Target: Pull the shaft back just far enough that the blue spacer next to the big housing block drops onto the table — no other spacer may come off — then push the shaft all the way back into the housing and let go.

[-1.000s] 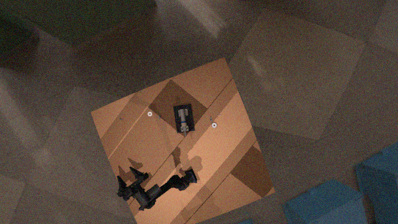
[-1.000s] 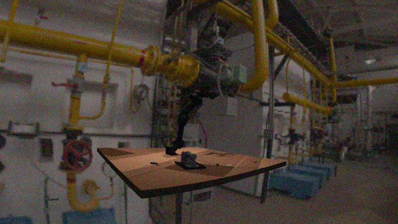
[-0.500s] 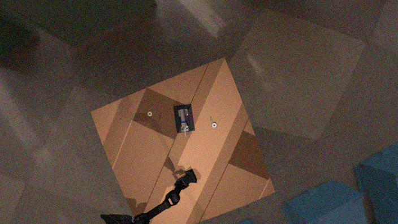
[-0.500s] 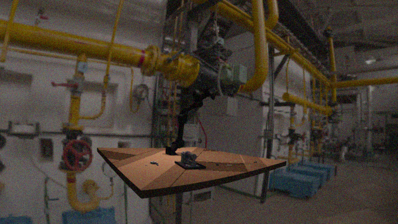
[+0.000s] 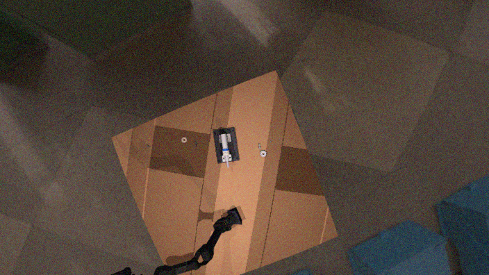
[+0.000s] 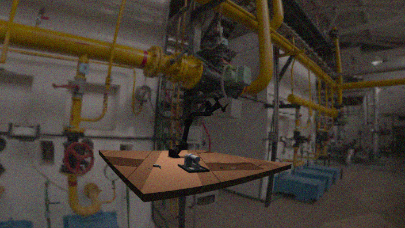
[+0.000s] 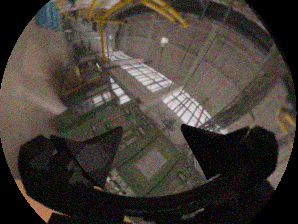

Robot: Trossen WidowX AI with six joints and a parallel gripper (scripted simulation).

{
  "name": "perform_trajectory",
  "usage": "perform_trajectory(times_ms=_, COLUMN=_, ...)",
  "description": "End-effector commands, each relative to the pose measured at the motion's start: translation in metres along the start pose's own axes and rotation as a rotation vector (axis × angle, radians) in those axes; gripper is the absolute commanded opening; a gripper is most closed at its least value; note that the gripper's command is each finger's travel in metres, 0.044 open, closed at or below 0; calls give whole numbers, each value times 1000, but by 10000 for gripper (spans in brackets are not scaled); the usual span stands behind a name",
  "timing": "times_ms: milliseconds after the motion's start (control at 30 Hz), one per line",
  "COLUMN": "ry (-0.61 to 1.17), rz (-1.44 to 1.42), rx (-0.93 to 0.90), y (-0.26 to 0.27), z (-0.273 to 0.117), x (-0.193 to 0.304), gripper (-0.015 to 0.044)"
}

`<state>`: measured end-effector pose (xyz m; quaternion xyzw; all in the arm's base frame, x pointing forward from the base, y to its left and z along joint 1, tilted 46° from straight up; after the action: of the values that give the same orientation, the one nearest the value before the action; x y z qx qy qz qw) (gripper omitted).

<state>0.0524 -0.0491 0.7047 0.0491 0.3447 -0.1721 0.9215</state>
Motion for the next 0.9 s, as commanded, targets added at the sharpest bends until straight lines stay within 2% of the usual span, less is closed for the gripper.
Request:
perform_trajectory(times_ms=0, ry=-48, rz=-111, rx=-61, y=42, z=0, x=-5, gripper=440)
perform_trajectory(times_ms=200, ry=-93, rz=-307, rx=-200, y=120, z=2, x=10, gripper=440)
perform_trajectory(times_ms=400, ry=-79, rz=-481, rx=-351, y=188, z=8, x=49, gripper=440)
perform_trajectory(times_ms=633, ry=14, rz=-662, rx=-549, y=252, z=17, x=126, gripper=440)
perform_trajectory(times_ms=867, ry=192, rz=-797, rx=-743, y=285, z=21, x=226, gripper=440)
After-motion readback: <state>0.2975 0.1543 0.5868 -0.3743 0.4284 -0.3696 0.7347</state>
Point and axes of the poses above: the point midway between the two fingers, 35 mm back from their tips, its own z axis out along the fingers, its own y axis across the jaws, x = y × z, the point moved 5 cm from there along -z, back along the fingers, and after that the axes turned 2 degrees about z, right-handed, at the moved point
